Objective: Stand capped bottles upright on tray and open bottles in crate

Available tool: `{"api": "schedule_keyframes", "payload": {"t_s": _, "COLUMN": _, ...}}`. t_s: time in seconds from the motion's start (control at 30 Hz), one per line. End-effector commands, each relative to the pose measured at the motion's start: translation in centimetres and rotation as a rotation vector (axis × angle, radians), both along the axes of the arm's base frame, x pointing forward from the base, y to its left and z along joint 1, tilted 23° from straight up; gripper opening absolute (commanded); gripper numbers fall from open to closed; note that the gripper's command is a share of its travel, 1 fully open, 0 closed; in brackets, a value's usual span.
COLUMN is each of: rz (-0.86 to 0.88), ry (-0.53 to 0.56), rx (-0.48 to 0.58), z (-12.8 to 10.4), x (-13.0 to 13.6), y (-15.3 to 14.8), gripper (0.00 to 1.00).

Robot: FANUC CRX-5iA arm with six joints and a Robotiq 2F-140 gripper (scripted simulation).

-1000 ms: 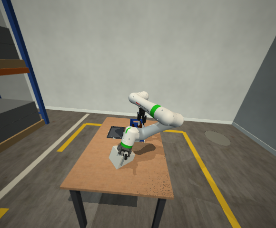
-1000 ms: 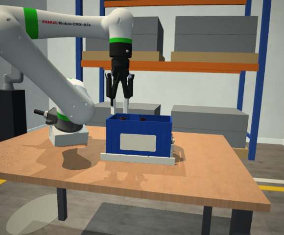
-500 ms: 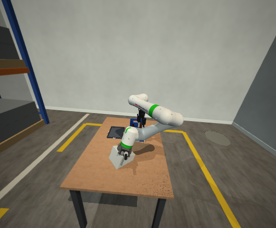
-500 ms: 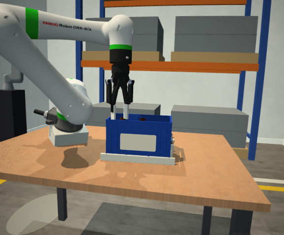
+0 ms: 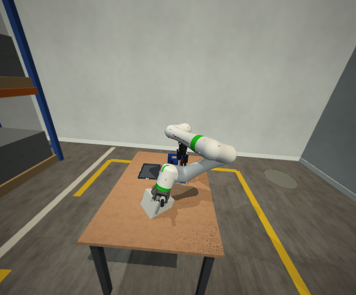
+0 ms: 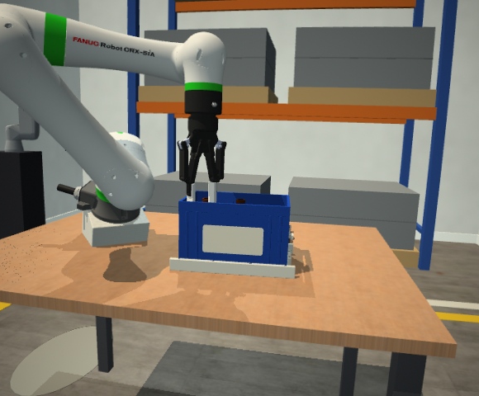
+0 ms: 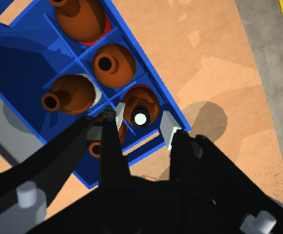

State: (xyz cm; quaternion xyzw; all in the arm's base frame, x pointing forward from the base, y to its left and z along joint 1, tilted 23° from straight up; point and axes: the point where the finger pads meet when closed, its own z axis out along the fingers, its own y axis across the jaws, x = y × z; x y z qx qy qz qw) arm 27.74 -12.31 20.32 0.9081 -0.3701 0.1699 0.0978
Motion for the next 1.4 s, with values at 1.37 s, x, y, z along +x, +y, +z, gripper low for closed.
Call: {"api": "schedule_keyframes", "payload": {"t_s": 1.37, "rz": 0.000, "ry": -0.001, "rx": 0.000, "z": -1.8, "x": 0.5, "y": -0.6, "gripper": 0.00}}
